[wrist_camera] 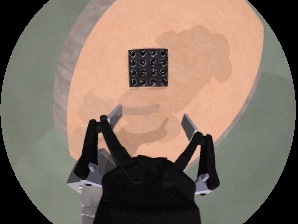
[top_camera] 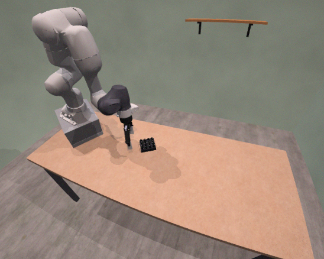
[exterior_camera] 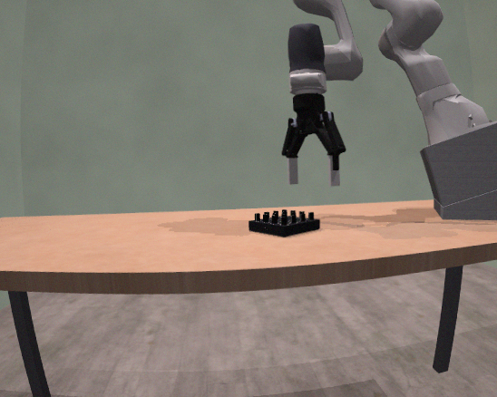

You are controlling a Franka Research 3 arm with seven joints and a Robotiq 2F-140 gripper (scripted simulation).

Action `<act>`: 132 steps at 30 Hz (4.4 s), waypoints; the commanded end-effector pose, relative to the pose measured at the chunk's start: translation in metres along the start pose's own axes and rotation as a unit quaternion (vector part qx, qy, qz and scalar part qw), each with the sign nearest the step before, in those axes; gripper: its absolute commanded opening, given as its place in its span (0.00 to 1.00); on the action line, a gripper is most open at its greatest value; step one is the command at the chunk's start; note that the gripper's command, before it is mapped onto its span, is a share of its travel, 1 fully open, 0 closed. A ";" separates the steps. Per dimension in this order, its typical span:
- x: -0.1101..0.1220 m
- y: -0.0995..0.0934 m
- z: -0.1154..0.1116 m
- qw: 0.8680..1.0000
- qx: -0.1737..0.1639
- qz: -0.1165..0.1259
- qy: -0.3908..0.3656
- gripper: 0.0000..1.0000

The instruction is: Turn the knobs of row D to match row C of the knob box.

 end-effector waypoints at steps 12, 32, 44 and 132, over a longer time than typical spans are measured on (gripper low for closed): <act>-0.001 -0.002 0.007 0.989 0.002 -0.001 0.146 1.00; -0.002 -0.004 0.015 0.951 0.002 -0.002 0.308 1.00; -0.002 -0.005 0.020 0.920 0.003 -0.003 0.391 1.00; -0.010 -0.014 0.048 0.531 0.004 -0.001 0.847 1.00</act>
Point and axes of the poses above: the point where the finger pads meet when closed, its own y axis out along the fingers, its own x axis across the jaws, z = x × y, the point moved 7 cm from there along -y, back along the fingers, and after that the axes turned 12 degrees about -y, right-handed, at the moved point
